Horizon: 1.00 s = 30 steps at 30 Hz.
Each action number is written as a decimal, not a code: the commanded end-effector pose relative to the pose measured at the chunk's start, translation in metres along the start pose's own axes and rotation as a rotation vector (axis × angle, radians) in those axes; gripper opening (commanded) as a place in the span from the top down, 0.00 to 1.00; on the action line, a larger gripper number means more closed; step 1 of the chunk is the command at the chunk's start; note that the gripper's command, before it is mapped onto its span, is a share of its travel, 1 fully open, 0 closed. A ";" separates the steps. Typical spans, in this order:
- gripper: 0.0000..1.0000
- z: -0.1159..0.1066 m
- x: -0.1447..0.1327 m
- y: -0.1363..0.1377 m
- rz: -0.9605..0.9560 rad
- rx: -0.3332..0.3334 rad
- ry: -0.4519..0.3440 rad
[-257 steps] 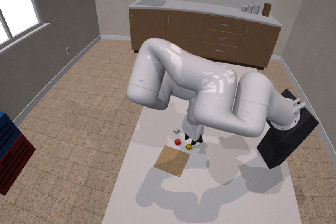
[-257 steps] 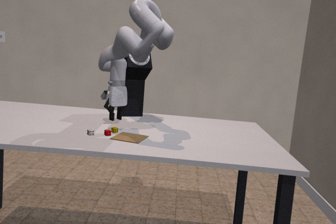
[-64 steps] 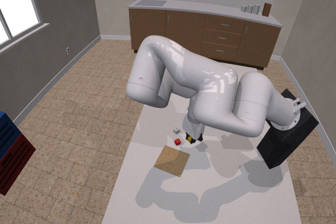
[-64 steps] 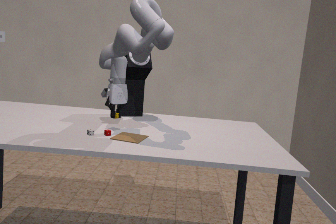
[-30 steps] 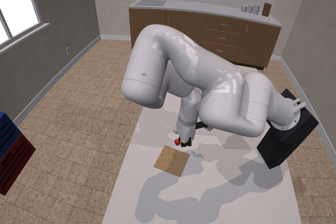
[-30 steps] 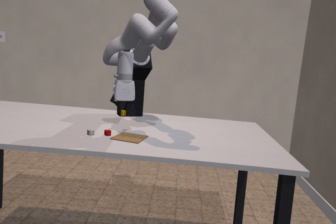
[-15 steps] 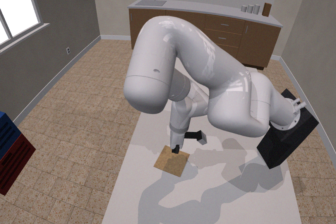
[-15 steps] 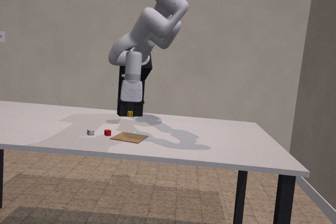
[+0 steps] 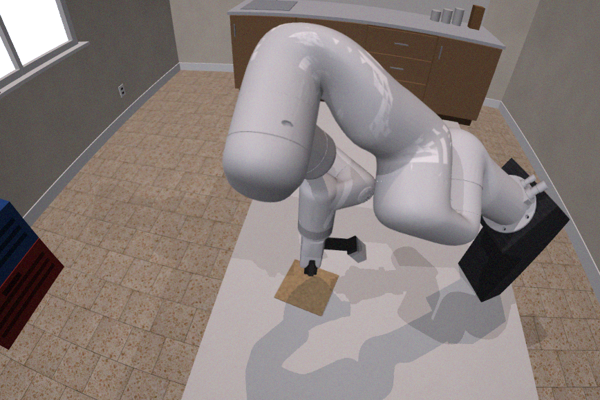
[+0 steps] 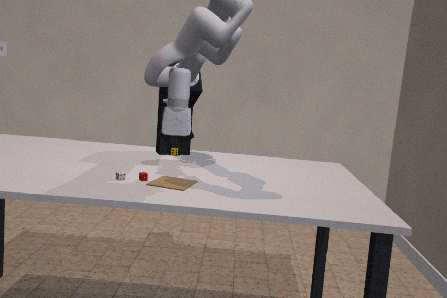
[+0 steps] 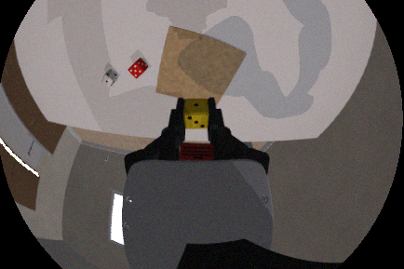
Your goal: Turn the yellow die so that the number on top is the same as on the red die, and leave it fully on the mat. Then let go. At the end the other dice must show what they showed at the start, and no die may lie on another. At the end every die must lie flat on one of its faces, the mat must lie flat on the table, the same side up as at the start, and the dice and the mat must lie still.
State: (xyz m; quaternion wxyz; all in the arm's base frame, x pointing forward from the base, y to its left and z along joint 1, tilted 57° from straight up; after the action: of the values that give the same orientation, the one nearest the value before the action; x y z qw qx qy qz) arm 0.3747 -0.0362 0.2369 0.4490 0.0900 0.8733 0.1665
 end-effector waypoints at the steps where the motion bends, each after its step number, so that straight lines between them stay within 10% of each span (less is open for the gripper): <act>1: 0.79 0.001 -0.001 0.000 0.000 -0.001 0.000; 30: 0.79 0.090 -0.003 0.001 0.001 -0.003 0.002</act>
State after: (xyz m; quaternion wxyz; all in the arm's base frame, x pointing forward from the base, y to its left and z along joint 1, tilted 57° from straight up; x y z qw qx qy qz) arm 0.4388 -0.0195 0.1964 0.4450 0.0887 0.8750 0.1688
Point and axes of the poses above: the point where the finger pads meet when closed, its own z axis out along the fingers, its own y axis across the jaws, x = y × z, the point moved 9 cm from there along -z, back along the fingers, and after that the axes turned 8 degrees about z, right-handed, at the moved point
